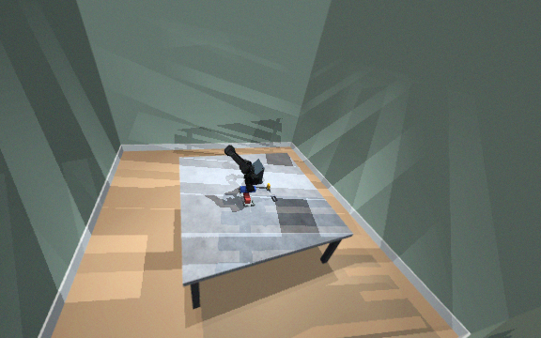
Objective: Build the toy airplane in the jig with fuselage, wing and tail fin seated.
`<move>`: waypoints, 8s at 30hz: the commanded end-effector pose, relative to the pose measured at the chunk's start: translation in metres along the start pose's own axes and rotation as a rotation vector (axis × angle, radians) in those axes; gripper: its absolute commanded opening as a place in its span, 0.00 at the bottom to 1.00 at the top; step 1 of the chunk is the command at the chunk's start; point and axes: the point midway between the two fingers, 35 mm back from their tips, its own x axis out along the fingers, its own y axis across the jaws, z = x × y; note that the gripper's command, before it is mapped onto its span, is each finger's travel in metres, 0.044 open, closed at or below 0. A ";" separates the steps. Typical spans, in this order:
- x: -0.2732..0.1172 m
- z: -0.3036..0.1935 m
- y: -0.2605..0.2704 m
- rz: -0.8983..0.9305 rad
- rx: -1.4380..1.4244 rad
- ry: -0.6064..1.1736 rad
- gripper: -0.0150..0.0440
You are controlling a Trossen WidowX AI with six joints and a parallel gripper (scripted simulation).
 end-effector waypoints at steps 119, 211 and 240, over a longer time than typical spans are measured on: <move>-0.042 0.001 -0.006 -0.003 1.504 0.000 1.00; 0.080 0.233 0.117 0.006 1.504 -0.007 0.96; 0.070 0.235 0.117 0.000 1.493 -0.007 0.25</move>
